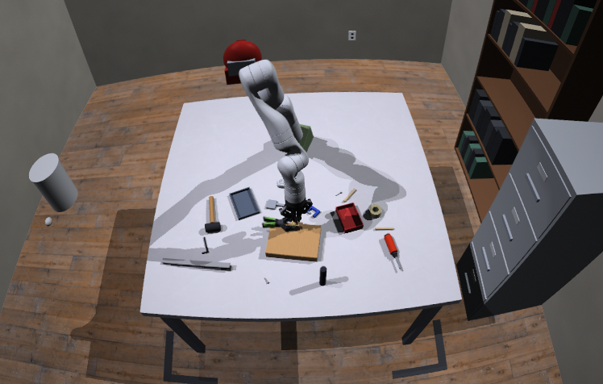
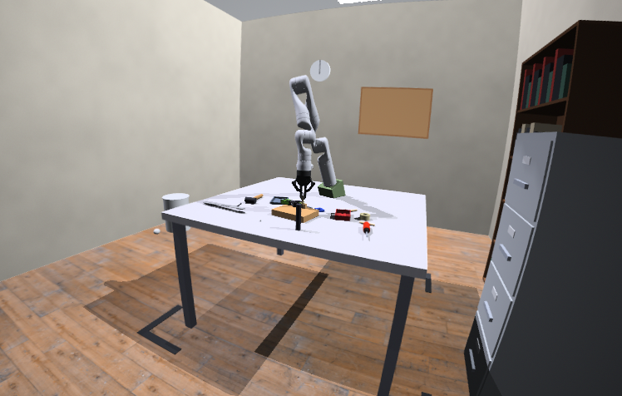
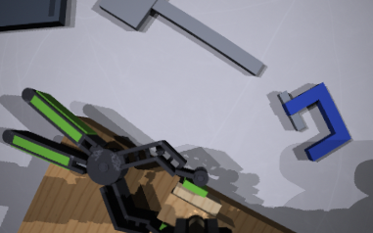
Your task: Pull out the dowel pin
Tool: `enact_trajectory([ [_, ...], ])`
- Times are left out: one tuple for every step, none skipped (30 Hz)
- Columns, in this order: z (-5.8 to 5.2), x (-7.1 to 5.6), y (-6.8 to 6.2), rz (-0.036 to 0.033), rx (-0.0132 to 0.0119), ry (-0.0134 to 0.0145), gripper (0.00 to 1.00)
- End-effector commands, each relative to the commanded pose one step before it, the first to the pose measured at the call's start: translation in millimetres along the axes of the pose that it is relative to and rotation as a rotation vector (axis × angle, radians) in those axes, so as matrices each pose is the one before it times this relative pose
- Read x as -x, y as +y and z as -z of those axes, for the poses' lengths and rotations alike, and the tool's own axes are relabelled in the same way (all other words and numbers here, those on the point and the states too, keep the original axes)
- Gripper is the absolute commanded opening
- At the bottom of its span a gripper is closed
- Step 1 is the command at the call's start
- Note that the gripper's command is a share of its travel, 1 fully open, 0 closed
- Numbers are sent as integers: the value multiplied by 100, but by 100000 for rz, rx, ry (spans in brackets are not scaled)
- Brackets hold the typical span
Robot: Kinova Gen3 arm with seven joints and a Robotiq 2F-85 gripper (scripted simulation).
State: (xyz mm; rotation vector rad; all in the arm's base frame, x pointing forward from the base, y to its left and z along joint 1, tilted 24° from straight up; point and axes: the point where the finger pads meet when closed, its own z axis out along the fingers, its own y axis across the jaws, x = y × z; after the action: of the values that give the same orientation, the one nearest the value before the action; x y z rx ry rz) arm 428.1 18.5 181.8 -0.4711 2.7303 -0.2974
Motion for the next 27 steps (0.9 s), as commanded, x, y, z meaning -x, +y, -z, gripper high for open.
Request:
enact_trajectory([
  [48, 45, -5, -708, -20, -149, 10],
  [0, 0, 0, -236, 0, 0, 10],
  [0, 0, 0, -234, 0, 0, 10],
  [0, 0, 0, -233, 0, 0, 10],
  [0, 0, 0, -232, 0, 0, 10],
  [0, 0, 0, -231, 0, 0, 10],
  [0, 0, 0, -230, 0, 0, 10],
  [0, 0, 0, -229, 0, 0, 10],
  [0, 0, 0, -228, 0, 0, 10],
  [0, 0, 0, 0, 0, 0, 10],
  [0, 0, 0, 0, 0, 0, 10],
  [0, 0, 0, -226, 0, 0, 10],
  [0, 0, 0, -225, 0, 0, 10],
  [0, 0, 0, -224, 0, 0, 10],
  [0, 0, 0, -223, 0, 0, 10],
  [0, 0, 0, -222, 0, 0, 10],
  [0, 0, 0, -221, 0, 0, 10],
  [0, 0, 0, -220, 0, 0, 10],
  [0, 0, 0, -218, 0, 0, 10],
  [0, 0, 0, -217, 0, 0, 10],
  [0, 0, 0, -216, 0, 0, 10],
  [0, 0, 0, -215, 0, 0, 10],
  [0, 0, 0, -214, 0, 0, 10],
  [0, 0, 0, -213, 0, 0, 10],
  [0, 0, 0, -212, 0, 0, 10],
  [0, 0, 0, -211, 0, 0, 10],
  [0, 0, 0, 0, 0, 0, 10],
])
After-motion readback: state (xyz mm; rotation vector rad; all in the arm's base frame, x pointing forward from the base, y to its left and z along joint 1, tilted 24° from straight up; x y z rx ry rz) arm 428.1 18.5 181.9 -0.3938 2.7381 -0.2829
